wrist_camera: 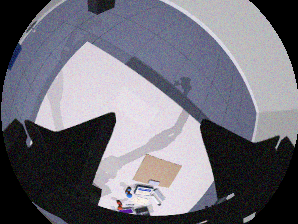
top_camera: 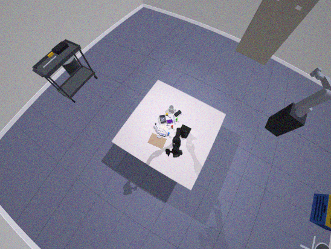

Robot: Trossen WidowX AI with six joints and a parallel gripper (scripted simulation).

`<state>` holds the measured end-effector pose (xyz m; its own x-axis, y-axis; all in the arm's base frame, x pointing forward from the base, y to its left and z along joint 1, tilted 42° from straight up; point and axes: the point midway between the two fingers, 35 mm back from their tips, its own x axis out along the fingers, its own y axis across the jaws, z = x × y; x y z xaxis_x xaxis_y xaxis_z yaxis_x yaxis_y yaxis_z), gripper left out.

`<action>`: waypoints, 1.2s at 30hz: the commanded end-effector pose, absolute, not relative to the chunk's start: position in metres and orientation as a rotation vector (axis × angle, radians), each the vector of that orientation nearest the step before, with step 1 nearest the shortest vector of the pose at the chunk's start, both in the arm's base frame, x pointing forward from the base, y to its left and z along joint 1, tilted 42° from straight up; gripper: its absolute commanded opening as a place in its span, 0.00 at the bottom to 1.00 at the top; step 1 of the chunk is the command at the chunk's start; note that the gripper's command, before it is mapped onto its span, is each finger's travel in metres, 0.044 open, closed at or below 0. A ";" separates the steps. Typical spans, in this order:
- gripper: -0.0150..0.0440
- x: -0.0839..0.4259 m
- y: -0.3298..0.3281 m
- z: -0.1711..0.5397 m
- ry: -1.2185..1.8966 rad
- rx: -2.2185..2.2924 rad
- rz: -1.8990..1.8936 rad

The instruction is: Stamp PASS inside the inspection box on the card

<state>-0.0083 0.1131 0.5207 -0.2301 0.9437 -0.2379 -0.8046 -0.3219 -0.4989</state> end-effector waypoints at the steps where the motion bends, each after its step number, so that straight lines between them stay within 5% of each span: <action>1: 0.89 -0.009 0.115 0.520 -0.319 -0.604 1.810; 7: 0.63 -0.019 0.166 0.494 -0.215 -0.795 1.647; 22: 0.63 0.103 0.283 0.372 0.297 -1.108 1.243; 36: 0.63 0.261 0.240 0.226 0.907 -0.977 1.019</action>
